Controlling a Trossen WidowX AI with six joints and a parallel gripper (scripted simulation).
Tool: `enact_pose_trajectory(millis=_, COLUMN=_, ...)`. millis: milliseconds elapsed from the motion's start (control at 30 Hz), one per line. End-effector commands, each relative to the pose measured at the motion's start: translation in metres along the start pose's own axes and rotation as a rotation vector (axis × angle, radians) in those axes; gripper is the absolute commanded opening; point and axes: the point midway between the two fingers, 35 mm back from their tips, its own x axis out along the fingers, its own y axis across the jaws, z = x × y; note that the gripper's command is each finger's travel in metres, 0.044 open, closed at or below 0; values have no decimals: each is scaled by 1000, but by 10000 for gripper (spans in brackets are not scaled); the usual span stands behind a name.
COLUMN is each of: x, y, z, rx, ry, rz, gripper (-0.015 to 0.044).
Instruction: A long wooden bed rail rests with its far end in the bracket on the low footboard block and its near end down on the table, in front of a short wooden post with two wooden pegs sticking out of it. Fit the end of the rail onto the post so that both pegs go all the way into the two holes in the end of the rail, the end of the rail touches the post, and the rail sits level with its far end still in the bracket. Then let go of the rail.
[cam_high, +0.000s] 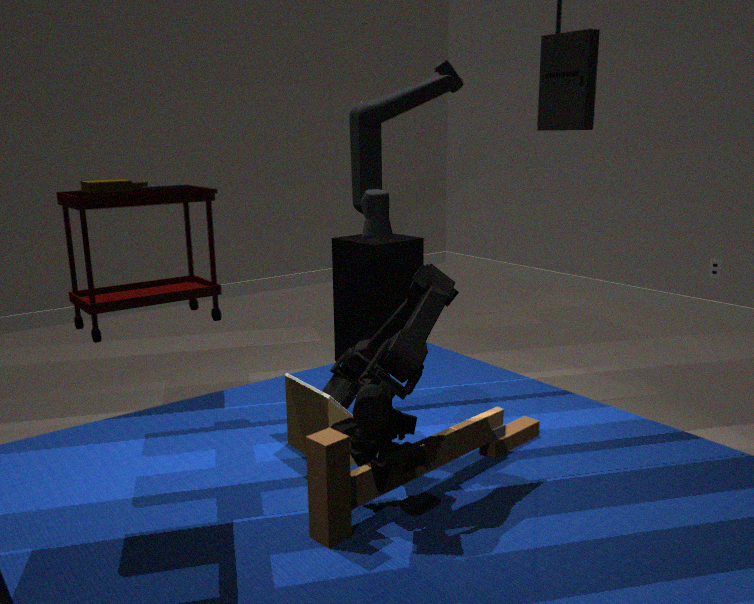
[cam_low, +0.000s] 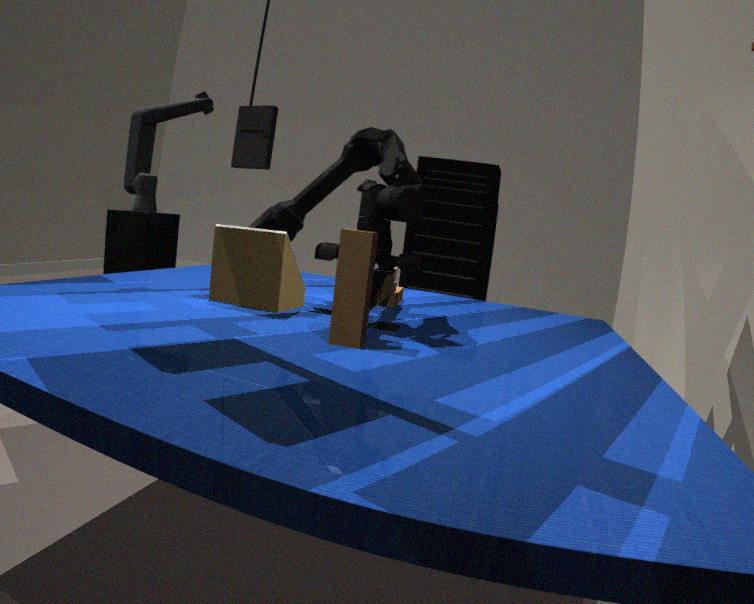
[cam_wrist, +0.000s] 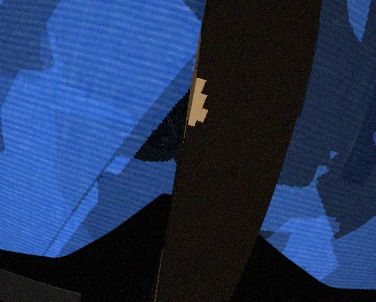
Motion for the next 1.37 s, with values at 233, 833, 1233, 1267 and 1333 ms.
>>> enact_pose_trajectory(millis=233, x=0, y=0, z=0, rx=0, ry=0, rz=0, gripper=184)
enact_pose_trajectory(millis=833, x=-28, y=1, z=28, rx=0, ry=5, rz=-9, gripper=440)
enact_pose_trajectory(millis=1233, x=-30, y=1, z=30, rx=0, ry=5, rz=-10, gripper=440)
enact_pose_trajectory(millis=1267, x=-30, y=1, z=30, rx=0, ry=5, rz=-10, gripper=440)
enact_pose_trajectory(millis=1333, x=-30, y=1, z=30, rx=0, ry=5, rz=-10, gripper=440)
